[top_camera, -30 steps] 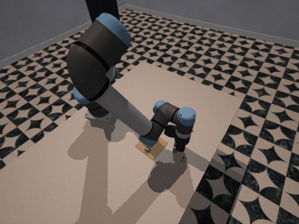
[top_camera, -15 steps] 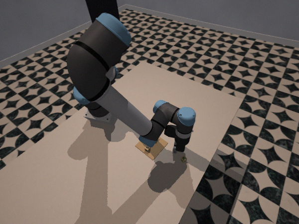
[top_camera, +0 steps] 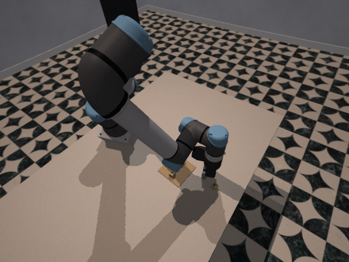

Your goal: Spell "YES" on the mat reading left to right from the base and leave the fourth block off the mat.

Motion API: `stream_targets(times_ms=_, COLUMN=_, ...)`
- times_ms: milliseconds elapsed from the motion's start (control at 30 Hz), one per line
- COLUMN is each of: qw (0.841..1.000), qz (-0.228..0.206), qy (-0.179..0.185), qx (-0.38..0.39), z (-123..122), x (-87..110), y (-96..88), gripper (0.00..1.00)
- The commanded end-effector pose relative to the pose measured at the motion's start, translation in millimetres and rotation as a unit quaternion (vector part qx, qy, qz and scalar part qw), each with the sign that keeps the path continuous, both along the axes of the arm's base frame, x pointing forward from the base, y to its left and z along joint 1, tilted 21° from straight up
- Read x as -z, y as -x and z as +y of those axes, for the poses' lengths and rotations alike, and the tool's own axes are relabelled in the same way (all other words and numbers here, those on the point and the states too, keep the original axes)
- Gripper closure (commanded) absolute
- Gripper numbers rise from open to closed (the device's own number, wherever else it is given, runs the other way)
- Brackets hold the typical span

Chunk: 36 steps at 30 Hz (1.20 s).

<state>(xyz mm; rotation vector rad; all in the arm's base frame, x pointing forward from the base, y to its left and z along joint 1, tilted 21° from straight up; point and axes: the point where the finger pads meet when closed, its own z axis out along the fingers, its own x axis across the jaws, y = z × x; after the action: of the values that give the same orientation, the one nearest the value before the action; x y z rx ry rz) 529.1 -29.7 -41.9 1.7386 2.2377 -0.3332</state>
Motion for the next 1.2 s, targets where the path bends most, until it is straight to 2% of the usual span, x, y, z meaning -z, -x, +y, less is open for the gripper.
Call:
stream_targets(times_ms=0, qw=1.000, qz=0.001, qy=-0.001, qx=0.000, z=0, x=0.4, y=1.0, gripper=0.51)
stream_targets(times_ms=233, qw=1.000, qz=-0.001, qy=0.000, qx=-0.001, z=5, x=-11.7, y=0.5, gripper=0.51)
stream_targets(times_ms=600, qw=1.000, qz=-0.002, qy=0.000, qx=-0.001, z=29, x=-77.7, y=5.3, gripper=0.51)
stream_targets(times_ms=700, qw=1.000, qz=-0.002, qy=0.000, qx=-0.001, z=34, x=-90.0, y=6.4, gripper=0.51)
stream_targets(times_ms=1167, qw=1.000, qz=0.000, qy=0.000, qx=0.000, z=35, x=-93.5, y=8.5, gripper=0.51)
